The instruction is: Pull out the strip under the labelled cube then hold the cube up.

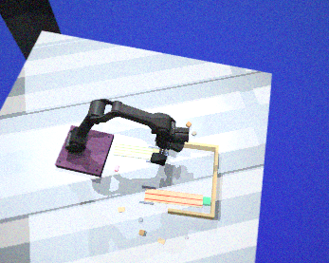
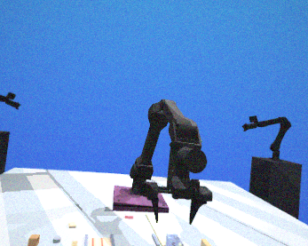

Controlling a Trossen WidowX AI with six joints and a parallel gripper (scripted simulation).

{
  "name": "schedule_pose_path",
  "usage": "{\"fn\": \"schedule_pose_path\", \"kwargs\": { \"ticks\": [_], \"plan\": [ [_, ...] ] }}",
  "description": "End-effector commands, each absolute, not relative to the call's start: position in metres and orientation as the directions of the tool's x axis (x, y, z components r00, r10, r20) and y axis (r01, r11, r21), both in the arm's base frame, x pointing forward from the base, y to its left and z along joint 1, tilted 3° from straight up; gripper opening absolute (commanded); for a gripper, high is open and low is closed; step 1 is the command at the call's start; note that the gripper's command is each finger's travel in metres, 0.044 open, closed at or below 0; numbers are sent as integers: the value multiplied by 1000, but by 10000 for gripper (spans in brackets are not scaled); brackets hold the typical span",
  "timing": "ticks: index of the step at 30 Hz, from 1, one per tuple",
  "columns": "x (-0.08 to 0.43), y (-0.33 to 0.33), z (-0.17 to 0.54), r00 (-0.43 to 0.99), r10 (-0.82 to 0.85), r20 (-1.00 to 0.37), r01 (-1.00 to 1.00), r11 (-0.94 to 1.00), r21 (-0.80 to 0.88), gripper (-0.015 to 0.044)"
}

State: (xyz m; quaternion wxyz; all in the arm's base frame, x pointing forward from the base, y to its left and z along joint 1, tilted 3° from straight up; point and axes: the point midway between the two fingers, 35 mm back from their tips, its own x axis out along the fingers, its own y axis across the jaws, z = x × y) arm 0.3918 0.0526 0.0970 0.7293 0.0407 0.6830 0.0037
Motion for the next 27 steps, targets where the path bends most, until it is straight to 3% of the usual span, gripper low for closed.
{"fn": "schedule_pose_path", "kwargs": {
  "ticks": [1,7,27],
  "plan": [
    [399,52,97,63,59,-996,46,997,62,414],
    [401,53,88,63,59,-996,46,997,62,256],
    [402,55,56,63,60,-996,46,997,62,250]
  ]
}}
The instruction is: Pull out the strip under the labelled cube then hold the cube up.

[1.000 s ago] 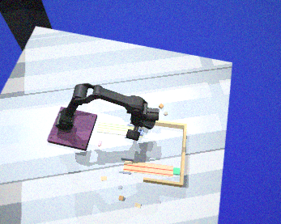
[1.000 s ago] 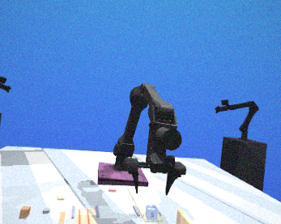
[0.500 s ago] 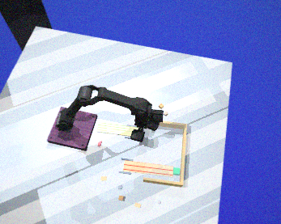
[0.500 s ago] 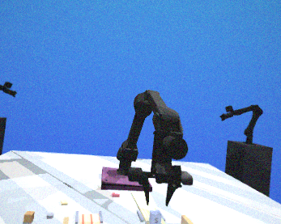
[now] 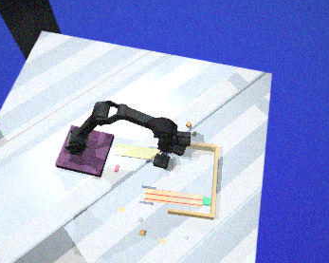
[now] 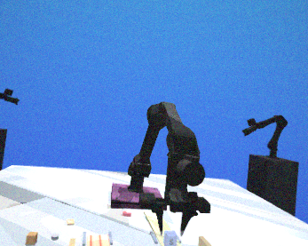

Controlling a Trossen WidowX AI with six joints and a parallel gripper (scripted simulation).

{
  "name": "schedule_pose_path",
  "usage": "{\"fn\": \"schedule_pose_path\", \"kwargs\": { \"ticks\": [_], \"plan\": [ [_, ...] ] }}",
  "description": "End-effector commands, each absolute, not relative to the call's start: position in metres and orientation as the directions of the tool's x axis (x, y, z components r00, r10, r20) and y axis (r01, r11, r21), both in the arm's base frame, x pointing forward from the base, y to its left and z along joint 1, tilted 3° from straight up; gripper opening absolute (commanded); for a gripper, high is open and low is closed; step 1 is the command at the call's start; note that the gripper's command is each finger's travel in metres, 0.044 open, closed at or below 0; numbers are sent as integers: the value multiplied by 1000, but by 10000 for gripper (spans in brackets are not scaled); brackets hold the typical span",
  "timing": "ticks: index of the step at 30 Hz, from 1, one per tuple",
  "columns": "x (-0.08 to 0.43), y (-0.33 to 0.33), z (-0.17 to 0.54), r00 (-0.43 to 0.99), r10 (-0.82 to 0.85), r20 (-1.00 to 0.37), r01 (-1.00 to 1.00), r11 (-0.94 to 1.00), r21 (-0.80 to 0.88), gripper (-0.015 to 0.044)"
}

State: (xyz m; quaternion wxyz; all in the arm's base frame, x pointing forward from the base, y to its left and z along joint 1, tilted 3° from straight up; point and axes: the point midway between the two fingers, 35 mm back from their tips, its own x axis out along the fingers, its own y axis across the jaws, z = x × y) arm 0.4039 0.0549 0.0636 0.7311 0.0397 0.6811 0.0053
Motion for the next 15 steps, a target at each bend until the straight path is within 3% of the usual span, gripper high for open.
{"fn": "schedule_pose_path", "kwargs": {
  "ticks": [1,14,15],
  "plan": [
    [402,55,54,63,60,-996,46,997,62,250],
    [402,56,42,62,60,-996,46,997,63,250],
    [403,56,44,66,61,-996,44,997,64,224]
  ]
}}
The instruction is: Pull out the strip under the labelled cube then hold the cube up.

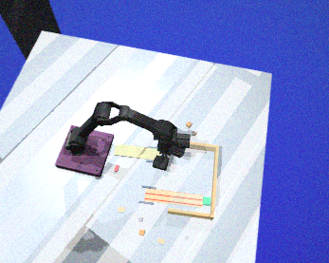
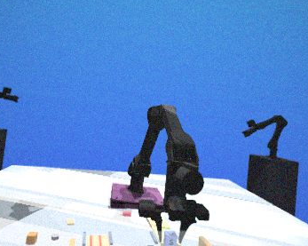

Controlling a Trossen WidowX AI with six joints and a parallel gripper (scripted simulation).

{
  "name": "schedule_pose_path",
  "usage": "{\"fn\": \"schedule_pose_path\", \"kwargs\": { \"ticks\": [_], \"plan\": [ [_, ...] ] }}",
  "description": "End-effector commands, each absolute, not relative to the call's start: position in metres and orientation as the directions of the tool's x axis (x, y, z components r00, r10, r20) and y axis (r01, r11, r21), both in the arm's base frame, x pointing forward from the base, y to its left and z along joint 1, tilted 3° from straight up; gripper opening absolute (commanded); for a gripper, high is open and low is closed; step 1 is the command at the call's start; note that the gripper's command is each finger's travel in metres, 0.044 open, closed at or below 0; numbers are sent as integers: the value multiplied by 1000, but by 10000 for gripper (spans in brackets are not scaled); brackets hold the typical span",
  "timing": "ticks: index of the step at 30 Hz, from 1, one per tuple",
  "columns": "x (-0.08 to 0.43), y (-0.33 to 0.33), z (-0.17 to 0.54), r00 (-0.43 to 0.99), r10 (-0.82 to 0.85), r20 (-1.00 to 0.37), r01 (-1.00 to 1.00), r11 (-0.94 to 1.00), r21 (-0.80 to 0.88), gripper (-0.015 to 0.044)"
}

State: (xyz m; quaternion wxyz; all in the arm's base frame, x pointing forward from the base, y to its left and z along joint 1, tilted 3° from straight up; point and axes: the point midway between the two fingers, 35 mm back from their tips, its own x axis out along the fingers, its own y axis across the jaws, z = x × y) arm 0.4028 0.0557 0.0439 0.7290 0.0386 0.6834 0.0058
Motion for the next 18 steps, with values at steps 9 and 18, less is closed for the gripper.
{"fn": "schedule_pose_path", "kwargs": {
  "ticks": [9,18],
  "plan": [
    [403,56,44,66,61,-996,44,997,64,105],
    [386,53,56,64,61,-996,45,997,64,0]
  ]
}}
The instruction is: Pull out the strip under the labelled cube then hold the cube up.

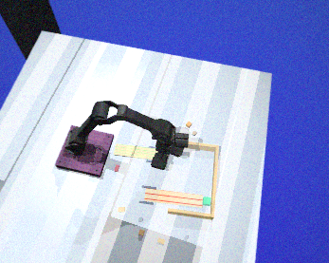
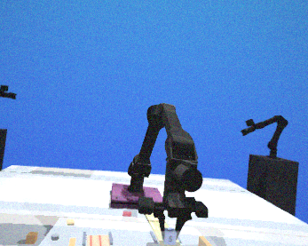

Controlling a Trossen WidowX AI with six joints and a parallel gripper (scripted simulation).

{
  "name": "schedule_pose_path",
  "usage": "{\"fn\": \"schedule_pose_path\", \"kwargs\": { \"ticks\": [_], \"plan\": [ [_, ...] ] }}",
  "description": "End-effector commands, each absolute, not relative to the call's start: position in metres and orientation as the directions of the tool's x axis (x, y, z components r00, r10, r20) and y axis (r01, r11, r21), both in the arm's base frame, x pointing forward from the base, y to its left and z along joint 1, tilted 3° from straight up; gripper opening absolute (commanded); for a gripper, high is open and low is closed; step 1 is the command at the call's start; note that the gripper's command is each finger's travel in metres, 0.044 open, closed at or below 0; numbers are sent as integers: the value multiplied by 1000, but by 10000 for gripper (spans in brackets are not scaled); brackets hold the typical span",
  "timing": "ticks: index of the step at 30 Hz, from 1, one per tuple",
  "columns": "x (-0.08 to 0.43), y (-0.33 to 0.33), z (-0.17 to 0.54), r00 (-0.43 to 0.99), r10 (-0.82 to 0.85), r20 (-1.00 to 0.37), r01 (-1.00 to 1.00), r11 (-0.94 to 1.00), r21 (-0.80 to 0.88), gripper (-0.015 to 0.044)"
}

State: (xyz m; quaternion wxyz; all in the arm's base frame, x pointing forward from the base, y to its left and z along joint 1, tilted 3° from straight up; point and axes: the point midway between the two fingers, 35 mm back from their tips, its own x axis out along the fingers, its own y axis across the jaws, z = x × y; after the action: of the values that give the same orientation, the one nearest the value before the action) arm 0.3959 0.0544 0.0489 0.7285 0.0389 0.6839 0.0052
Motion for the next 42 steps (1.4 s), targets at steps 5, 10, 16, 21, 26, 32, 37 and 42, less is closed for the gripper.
{"fn": "schedule_pose_path", "kwargs": {
  "ticks": [5,10,16,21,26,32,37,42],
  "plan": [
    [367,49,68,61,60,-996,46,997,63,0],
    [347,46,79,58,59,-997,46,997,62,0],
    [339,44,81,57,59,-997,46,997,61,0],
    [320,42,80,55,58,-997,46,997,61,0],
    [302,39,78,53,58,-997,47,997,60,0],
    [299,38,91,53,58,-997,47,997,60,0],
    [298,37,113,53,58,-997,47,997,60,0],
    [298,37,114,53,58,-997,47,997,60,0]
  ]
}}
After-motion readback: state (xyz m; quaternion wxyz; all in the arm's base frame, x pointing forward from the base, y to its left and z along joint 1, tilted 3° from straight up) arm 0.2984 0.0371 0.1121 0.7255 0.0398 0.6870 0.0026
